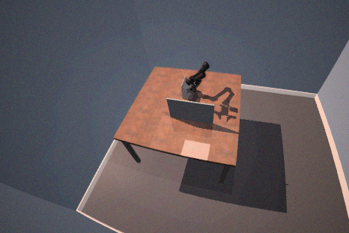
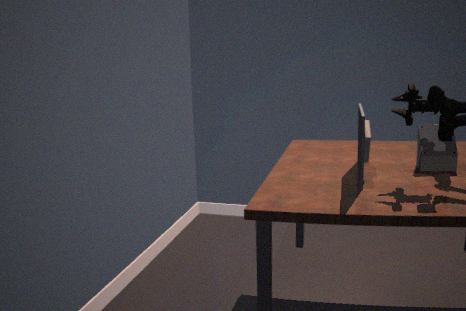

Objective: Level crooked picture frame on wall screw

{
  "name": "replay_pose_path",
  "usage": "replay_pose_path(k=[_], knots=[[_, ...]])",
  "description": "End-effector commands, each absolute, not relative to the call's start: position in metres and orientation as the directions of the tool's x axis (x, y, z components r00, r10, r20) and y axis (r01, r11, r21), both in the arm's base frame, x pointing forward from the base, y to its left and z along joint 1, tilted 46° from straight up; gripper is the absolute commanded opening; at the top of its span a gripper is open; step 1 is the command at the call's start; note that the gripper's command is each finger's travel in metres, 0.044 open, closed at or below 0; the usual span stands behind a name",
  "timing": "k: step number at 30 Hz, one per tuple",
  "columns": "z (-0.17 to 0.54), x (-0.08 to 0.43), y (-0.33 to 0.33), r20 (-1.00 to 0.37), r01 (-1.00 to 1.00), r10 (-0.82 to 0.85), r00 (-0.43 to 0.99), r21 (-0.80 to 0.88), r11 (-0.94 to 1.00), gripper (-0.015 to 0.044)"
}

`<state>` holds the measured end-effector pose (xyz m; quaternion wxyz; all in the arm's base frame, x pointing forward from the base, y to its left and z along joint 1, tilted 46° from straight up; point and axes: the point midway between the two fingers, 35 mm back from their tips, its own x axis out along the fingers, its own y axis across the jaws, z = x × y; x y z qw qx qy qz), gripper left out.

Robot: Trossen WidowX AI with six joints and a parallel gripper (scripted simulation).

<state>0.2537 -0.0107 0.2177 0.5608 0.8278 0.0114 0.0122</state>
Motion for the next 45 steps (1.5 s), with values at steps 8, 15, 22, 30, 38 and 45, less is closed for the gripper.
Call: replay_pose_path(k=[8,15,22,30,38,45], knots=[[0.217,0.254,-0.010,0.007,0.006,0.033,0.999,0.928,-0.373,0.0260],[0.193,0.249,0.021,0.008,0.009,0.036,0.999,0.886,-0.464,0.0260],[0.183,0.245,0.032,0.008,0.012,0.038,0.999,0.867,-0.499,0.0260],[0.183,0.245,0.032,0.008,0.012,0.038,0.999,0.867,-0.499,0.0260],[0.183,0.246,0.032,0.008,0.012,0.038,0.999,0.867,-0.499,0.0260],[0.184,0.265,0.041,0.009,0.011,0.038,0.999,0.867,-0.499,0.0260]])
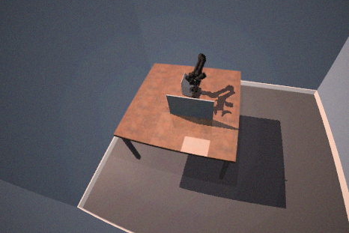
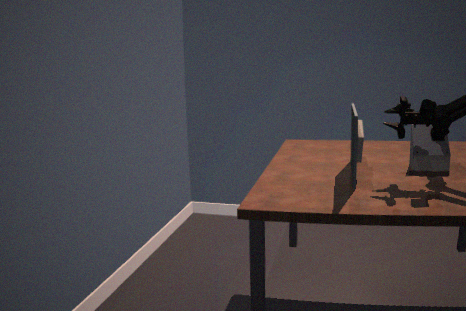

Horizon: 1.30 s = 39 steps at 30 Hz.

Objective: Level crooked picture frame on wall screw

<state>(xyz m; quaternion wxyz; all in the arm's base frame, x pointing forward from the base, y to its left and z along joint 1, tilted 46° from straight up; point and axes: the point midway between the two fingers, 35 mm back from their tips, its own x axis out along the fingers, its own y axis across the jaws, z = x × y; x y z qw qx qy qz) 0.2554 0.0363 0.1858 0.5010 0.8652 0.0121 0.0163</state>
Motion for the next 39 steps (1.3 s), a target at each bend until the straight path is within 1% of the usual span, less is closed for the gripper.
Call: replay_pose_path(k=[1,9,17,39], knots=[[0.184,0.269,0.043,0.009,0.011,0.038,0.999,0.866,-0.499,0.0260],[0.171,0.299,0.060,0.010,0.010,0.038,0.999,0.866,-0.500,0.0260],[0.144,0.322,0.077,0.010,0.010,0.038,0.999,0.866,-0.500,0.0260],[0.141,0.323,0.079,0.010,0.010,0.038,0.999,0.866,-0.500,0.0260]])
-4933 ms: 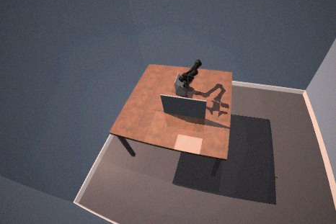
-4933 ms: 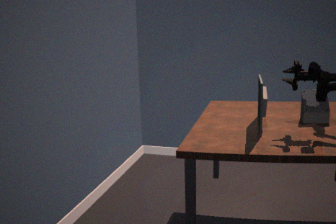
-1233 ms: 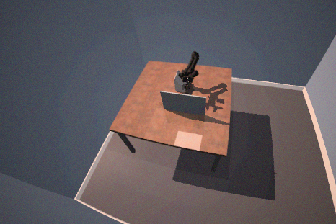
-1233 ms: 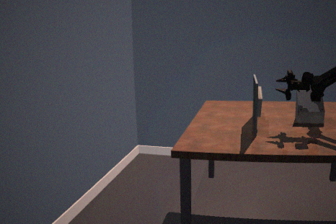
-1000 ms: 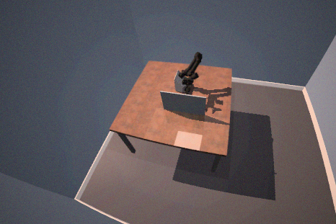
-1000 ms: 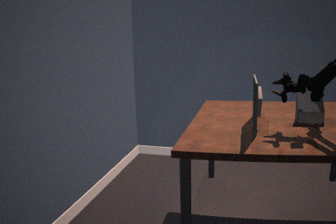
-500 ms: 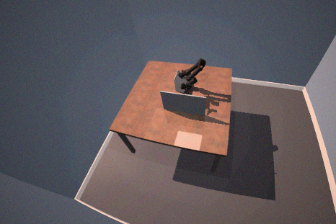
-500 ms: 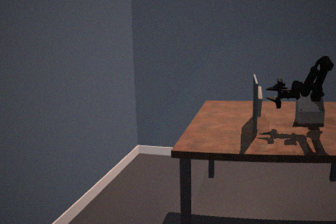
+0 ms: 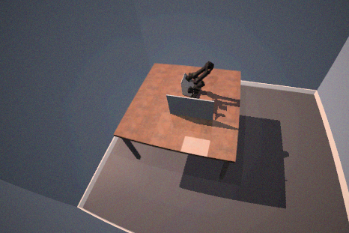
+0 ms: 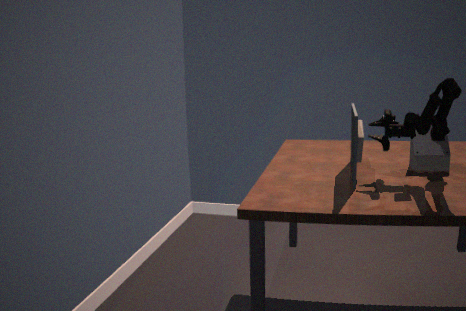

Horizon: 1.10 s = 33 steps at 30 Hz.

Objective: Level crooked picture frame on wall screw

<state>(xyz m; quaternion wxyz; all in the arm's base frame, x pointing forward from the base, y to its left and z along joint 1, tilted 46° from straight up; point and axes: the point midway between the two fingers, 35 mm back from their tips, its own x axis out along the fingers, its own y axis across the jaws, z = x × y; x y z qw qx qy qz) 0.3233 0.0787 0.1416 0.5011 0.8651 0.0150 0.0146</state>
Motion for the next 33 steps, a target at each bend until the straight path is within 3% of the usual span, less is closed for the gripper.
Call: replay_pose_path(k=[1,33], knots=[[0.141,0.324,0.079,0.010,0.010,0.038,0.999,0.866,-0.500,0.0260],[0.142,0.363,0.080,0.012,0.008,0.038,0.999,0.866,-0.500,0.0260]])
